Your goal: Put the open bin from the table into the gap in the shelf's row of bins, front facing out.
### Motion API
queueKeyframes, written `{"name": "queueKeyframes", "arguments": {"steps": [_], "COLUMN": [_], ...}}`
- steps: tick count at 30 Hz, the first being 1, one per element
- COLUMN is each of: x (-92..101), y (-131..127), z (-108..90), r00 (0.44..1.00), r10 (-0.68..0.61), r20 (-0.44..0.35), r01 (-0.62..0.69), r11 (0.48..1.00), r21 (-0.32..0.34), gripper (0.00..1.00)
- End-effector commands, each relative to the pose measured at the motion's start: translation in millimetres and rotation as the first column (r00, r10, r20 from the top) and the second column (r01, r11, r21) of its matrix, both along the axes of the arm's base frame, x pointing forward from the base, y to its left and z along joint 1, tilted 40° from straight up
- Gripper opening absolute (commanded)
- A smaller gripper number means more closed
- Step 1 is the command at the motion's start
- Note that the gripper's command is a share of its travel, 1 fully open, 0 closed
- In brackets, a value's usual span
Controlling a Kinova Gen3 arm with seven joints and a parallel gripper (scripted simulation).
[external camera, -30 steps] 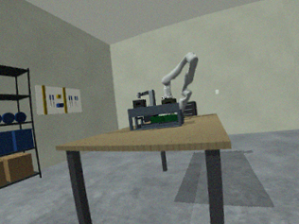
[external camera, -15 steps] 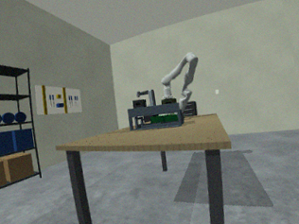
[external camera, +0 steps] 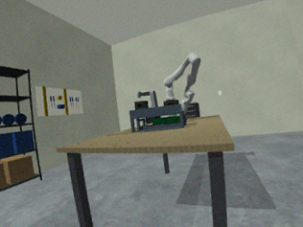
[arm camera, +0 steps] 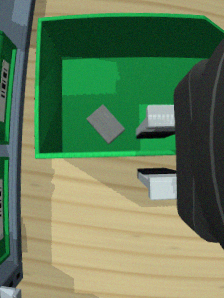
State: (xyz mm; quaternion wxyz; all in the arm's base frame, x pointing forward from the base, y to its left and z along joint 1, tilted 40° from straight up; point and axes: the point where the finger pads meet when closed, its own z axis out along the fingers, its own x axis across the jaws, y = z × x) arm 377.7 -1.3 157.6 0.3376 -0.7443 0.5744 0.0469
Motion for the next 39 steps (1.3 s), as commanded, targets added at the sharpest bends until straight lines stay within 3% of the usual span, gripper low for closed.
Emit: {"name": "queueKeyframes", "arguments": {"steps": [1,15,16,39], "x": [0.4,0.4,0.4,0.4], "y": [1.0,1.0,1.0,1.0], "z": [-1.0,-1.0,-1.0,-1.0], "r00": [1.0,1.0,1.0,1.0], "r10": [0.004,0.004,0.004,0.004], "r20": [0.003,0.003,0.003,0.003], "r01": [-0.004,-0.004,-0.004,-0.004], "r11": [1.0,1.0,1.0,1.0], "r21": [-0.003,-0.003,-0.003,-0.003], "gripper": [0.55,0.55,0.0,0.0]}}
